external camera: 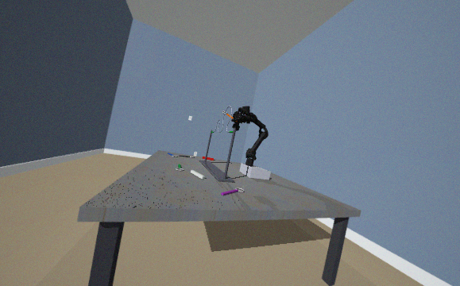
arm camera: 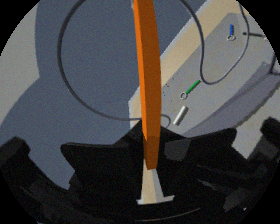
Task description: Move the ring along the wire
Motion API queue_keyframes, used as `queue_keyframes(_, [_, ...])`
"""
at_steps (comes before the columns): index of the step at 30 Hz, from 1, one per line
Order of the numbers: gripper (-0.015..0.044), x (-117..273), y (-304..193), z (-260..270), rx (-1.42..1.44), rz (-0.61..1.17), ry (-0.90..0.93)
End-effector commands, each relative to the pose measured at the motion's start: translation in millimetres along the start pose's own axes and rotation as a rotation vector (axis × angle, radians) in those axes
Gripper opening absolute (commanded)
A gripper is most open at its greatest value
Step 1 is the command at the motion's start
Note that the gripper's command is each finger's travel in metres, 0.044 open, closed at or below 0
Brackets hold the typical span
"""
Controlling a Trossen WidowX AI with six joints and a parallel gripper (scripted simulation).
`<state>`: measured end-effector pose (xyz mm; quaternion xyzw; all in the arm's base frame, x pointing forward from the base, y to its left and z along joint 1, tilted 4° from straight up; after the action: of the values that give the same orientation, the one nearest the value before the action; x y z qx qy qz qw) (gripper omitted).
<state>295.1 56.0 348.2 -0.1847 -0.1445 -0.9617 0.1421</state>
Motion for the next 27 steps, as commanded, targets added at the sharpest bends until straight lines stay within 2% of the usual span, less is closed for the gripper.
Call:
queue_keyframes(1, [-0.0150, -2.0, 0.7, -0.9, 0.049, -0.013, -0.026])
queue_keyframes(27, [-0.0150, -2.6, 3.3, -8.1, 0.328, -0.086, -0.172])
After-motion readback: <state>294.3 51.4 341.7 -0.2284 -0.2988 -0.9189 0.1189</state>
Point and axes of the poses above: the point midway between the two fingers, 35 mm back from their tips, its own x axis back along the fingers, its own z axis across the jaws, y = z × x, the point moved 2 cm from there along x, back along the fingers, and after that the axes turned 14 degrees about -x, right-handed, at the moved point
